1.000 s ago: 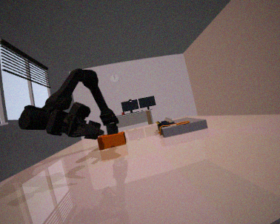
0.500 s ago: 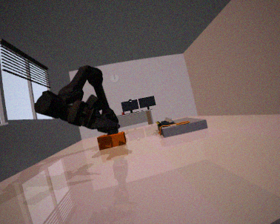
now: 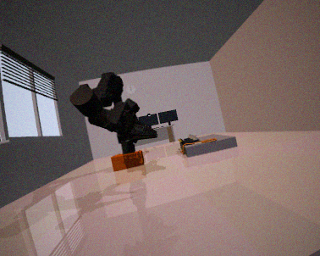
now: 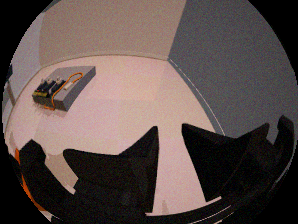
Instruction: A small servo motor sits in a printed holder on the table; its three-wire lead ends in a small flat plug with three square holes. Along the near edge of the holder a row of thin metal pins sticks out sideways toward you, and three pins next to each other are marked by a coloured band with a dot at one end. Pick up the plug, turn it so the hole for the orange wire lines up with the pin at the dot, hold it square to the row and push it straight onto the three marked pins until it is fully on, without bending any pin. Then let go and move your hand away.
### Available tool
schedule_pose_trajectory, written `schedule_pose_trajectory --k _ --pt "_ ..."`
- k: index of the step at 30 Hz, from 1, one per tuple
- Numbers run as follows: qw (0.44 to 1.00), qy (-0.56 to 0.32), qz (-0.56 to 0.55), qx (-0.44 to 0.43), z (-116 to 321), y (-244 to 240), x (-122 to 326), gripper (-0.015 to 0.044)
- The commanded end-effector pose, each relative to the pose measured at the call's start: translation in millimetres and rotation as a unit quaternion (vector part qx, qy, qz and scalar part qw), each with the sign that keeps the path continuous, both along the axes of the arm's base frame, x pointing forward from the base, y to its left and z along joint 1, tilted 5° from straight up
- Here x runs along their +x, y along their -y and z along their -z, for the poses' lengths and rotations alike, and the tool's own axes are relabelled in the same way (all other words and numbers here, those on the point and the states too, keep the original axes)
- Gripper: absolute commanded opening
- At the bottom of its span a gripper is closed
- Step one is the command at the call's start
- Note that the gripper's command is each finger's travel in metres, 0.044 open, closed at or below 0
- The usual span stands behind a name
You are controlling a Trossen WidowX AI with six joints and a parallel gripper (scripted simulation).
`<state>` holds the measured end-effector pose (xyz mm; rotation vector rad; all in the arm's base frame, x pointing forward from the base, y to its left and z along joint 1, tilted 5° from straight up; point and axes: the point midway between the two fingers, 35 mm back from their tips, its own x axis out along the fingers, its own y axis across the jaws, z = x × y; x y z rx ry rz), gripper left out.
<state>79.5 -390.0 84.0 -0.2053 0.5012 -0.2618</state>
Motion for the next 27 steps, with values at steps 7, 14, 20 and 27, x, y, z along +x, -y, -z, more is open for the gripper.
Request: schedule_pose_trajectory --k 7,14,20,27 --pt "1.0 -0.019 -0.022 -0.001 -12 -10 35 0.0115" --pt "0.999 -0.031 -0.033 0.003 -20 -19 60 0.0115" --pt "0.998 -0.042 -0.042 -0.002 -28 -29 84 0.0115" --pt "0.997 -0.053 -0.053 -0.008 -39 -44 111 0.0115"
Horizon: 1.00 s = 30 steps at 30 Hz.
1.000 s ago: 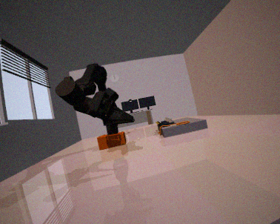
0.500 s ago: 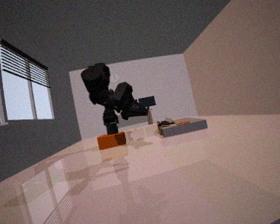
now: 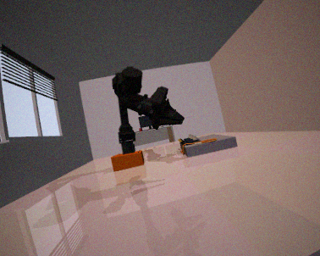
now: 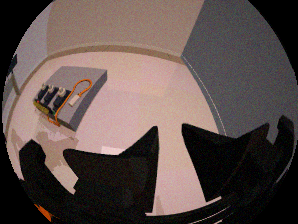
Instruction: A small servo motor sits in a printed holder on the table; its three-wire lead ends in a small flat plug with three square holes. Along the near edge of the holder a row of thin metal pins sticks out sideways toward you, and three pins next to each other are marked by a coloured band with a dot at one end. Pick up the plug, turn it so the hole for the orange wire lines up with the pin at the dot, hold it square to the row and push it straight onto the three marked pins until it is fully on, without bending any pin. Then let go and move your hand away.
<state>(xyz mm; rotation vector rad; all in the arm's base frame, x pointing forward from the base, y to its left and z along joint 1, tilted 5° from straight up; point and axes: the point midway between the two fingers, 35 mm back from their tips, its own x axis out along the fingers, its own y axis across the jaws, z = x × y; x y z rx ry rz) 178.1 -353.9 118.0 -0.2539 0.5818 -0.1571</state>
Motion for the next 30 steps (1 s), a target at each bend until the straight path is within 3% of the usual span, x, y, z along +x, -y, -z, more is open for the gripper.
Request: schedule_pose_trajectory --k 1,30 --pt "1.0 -0.007 -0.004 -0.004 -7 -9 16 0.0115" --pt "0.999 0.005 -0.029 -0.025 -53 -82 99 0.0115"
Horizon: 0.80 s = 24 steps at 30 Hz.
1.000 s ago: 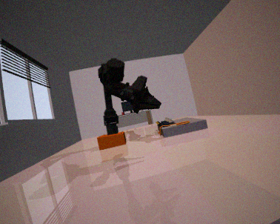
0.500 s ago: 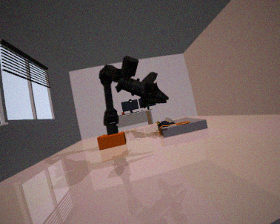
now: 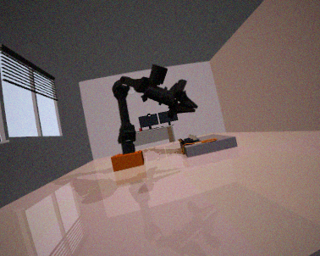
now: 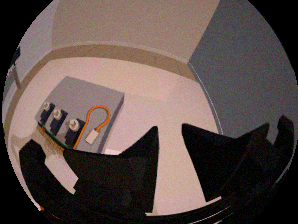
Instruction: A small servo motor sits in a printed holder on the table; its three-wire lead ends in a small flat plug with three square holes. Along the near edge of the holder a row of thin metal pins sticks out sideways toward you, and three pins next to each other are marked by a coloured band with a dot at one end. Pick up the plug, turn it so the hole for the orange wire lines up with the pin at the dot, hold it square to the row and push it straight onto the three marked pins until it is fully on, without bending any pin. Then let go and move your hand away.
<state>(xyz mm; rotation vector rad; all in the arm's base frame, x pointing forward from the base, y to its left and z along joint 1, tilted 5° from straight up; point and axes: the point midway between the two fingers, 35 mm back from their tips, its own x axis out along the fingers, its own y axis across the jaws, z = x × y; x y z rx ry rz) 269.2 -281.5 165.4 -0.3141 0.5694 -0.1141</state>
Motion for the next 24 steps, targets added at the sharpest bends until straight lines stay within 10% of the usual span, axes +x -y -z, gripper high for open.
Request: schedule_pose_trajectory --k 1,24 --pt "1.0 0.006 0.0 -0.003 -7 -12 11 0.0115" --pt "0.999 0.046 -0.012 -0.013 -41 -73 49 0.0115"
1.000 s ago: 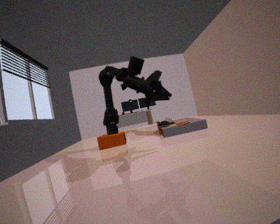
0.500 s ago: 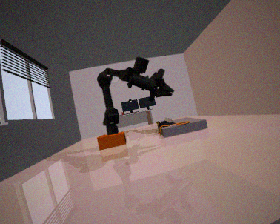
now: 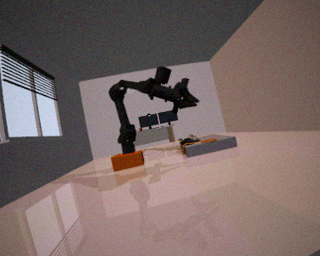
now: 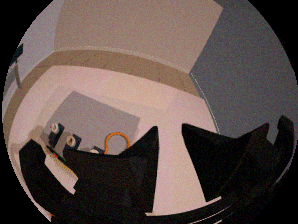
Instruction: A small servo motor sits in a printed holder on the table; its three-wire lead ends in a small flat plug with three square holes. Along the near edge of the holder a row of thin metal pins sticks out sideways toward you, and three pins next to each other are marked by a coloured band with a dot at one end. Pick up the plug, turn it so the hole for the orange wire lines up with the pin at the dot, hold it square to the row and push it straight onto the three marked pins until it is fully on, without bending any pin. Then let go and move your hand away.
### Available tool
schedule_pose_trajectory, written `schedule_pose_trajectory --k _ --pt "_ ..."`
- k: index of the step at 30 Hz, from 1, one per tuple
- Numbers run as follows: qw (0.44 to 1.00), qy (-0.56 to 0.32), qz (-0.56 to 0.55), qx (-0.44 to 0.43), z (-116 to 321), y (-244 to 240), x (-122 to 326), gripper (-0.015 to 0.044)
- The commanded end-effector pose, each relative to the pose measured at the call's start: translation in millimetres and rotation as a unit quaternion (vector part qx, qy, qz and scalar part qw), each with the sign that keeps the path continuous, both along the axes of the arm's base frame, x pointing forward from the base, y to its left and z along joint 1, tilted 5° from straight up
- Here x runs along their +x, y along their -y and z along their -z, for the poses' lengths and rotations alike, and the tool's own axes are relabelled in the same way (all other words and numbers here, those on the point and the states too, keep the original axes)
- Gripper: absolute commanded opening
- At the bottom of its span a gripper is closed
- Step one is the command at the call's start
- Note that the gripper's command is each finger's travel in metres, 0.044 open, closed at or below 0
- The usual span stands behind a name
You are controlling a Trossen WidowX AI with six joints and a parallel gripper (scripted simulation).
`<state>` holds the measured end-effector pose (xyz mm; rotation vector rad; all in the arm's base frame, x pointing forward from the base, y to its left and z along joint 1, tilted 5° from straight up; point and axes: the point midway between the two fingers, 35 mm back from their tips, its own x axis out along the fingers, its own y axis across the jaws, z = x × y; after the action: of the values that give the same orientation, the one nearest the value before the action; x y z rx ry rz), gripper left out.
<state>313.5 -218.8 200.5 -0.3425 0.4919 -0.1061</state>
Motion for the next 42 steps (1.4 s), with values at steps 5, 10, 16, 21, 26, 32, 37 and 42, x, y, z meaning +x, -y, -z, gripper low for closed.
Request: schedule_pose_trajectory --k 5,10,16,21,26,32,37,42 --pt "1.0 0.025 0.001 0.003 -16 -28 13 0.0115" --pt "0.999 0.042 -0.001 0.005 -26 -44 19 0.0115" --pt "0.998 0.065 -0.005 0.011 -38 -66 24 0.0115" --pt "0.996 0.086 -0.008 0.018 -48 -84 28 0.0115" --pt "0.994 0.108 -0.012 0.027 -59 -102 29 0.0115" --pt "0.99 0.135 -0.018 0.041 -71 -123 30 0.0115" --pt "0.985 0.159 -0.023 0.056 -81 -141 28 0.0115" --pt "0.98 0.181 -0.029 0.072 -91 -157 25 0.0115"
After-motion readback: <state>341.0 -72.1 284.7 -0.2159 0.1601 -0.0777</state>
